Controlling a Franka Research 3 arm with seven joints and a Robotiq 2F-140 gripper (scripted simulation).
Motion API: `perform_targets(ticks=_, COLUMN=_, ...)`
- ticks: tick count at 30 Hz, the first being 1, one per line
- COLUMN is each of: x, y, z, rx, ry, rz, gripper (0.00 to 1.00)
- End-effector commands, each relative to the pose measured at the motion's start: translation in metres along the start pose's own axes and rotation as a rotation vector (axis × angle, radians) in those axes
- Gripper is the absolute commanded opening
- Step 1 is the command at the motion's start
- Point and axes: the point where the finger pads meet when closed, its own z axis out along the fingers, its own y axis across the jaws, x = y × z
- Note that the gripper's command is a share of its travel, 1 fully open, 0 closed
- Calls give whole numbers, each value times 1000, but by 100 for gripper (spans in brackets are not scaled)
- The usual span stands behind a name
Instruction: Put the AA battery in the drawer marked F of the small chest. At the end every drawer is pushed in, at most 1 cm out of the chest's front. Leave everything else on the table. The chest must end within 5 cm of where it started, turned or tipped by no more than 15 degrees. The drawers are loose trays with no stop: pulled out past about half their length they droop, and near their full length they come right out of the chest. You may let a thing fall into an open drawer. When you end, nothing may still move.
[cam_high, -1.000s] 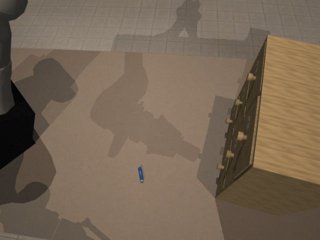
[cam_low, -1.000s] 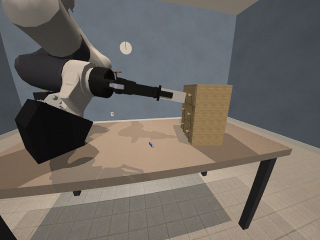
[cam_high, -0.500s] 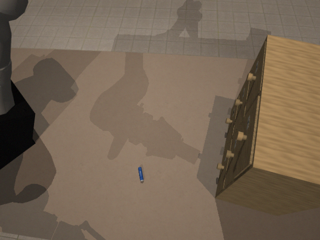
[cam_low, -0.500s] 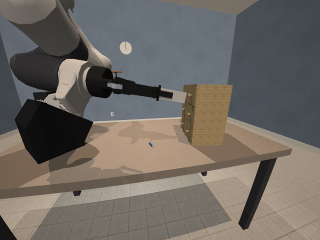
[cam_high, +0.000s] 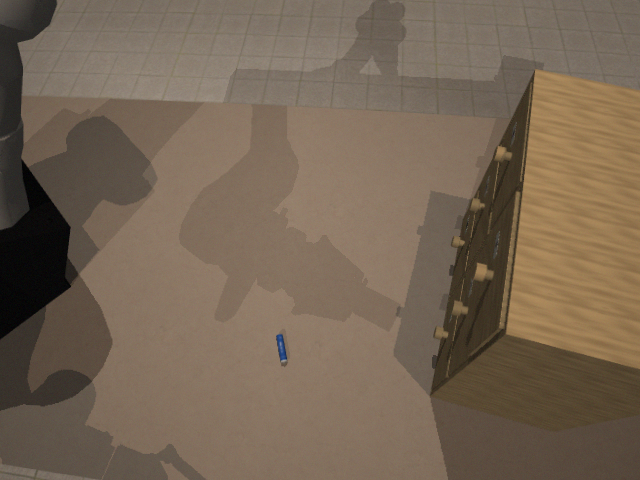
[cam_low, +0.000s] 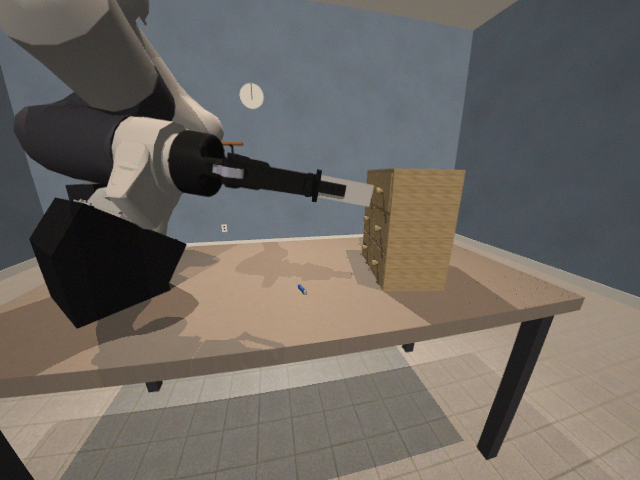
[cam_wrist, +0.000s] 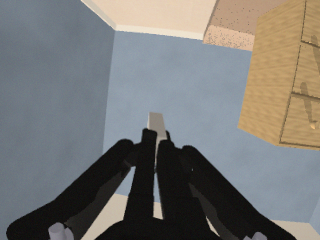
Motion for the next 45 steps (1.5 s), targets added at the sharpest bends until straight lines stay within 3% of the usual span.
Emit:
perform_targets(ticks=1, x=1, y=-1, z=0, rx=-3, ry=0, rz=6, gripper=0)
perform_targets(ticks=32, x=0, y=-2, z=-1, rx=-3, ry=3, rz=6, gripper=0)
perform_targets(ticks=45, x=-3, y=-2, z=-5, rx=-3, ry=59, rz=6, gripper=0)
